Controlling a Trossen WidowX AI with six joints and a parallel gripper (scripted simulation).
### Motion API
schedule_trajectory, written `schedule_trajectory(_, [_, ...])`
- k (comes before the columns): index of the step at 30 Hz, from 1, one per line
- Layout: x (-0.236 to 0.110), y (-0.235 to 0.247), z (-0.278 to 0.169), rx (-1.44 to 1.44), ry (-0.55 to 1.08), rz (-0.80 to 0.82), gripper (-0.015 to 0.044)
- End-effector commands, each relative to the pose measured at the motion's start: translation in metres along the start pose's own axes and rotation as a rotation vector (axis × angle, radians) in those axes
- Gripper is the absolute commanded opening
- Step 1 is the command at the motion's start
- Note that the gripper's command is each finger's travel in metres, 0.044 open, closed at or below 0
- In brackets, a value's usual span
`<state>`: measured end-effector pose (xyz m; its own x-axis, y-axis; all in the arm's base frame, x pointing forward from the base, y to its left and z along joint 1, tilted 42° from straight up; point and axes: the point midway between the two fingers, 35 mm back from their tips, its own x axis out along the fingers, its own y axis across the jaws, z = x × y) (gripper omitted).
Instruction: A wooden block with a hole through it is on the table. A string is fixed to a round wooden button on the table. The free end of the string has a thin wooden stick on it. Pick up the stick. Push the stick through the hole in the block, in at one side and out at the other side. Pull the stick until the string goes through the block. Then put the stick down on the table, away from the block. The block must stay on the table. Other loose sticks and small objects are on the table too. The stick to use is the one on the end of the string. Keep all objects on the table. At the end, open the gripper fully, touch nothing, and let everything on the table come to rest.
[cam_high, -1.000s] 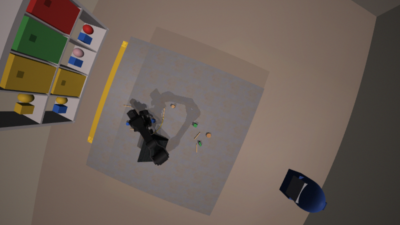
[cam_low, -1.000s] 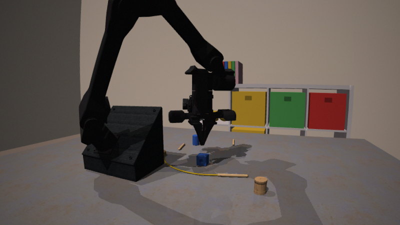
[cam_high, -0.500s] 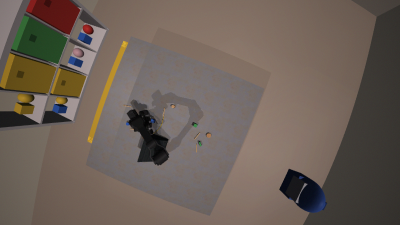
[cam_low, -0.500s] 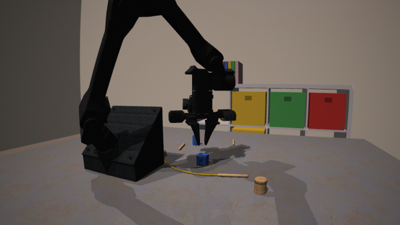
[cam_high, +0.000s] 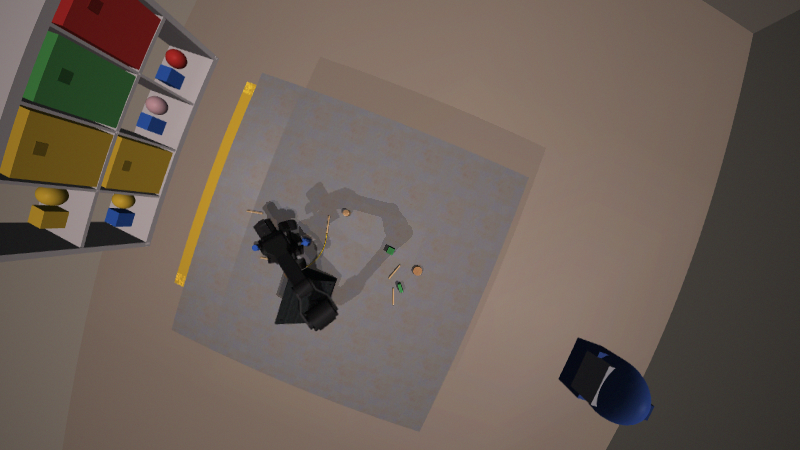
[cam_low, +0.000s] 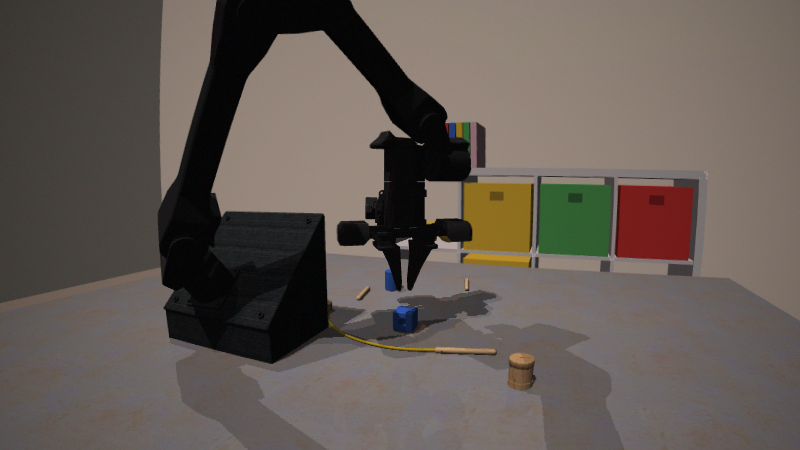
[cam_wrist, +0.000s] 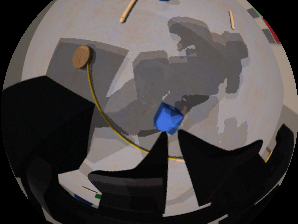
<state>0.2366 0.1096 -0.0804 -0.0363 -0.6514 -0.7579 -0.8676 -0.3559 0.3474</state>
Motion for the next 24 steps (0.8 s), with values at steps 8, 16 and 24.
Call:
schedule_trajectory(8, [0.0,0.0,0.0,0.0,0.0,0.0,0.0])
schedule_trajectory(16, [0.0,-0.002,-0.003,0.076,0.0,-0.001,0.0053])
schedule_trajectory(24, [-0.003,-0.017,-0.047,0.974,-0.002,-0.006,0.0263])
